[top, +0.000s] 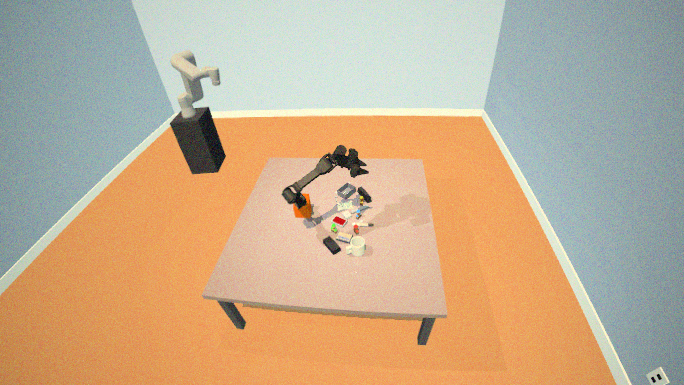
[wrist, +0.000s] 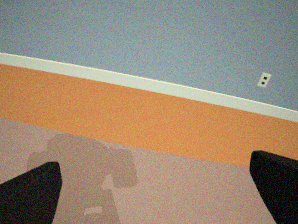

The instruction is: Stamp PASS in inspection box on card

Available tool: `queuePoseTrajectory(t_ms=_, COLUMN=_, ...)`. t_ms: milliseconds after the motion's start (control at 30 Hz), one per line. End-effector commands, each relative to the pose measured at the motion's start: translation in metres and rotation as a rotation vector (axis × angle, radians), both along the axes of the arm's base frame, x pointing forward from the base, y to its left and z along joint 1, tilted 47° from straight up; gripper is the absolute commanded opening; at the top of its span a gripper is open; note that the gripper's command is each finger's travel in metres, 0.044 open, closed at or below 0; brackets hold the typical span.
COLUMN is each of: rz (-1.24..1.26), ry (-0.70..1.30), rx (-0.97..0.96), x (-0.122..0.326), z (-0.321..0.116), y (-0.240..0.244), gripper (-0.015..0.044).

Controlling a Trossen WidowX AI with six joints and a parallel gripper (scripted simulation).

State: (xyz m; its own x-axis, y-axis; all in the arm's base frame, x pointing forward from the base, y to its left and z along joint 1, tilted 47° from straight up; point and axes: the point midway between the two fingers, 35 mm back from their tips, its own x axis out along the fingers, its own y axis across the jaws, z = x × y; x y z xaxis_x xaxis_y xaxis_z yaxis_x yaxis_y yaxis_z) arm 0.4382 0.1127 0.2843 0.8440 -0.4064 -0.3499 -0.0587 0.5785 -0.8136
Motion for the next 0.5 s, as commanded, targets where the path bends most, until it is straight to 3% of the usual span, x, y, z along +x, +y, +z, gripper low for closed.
queuePoseTrajectory(t_ms=0, rz=-0.006, ry=0.005, rx=0.001, x=0.0, z=-0.002, y=-0.002, gripper=0.0374)
queuePoseTrajectory(t_ms=200, rz=-0.209, ry=0.155, rx=0.034, x=-0.025, z=-0.056, y=-0.078, gripper=0.0216)
queuePoseTrajectory(t_ms=467, rz=-0.555, ry=0.365, rx=0.094, x=-0.102, z=-0.124, y=-0.175, gripper=0.0213)
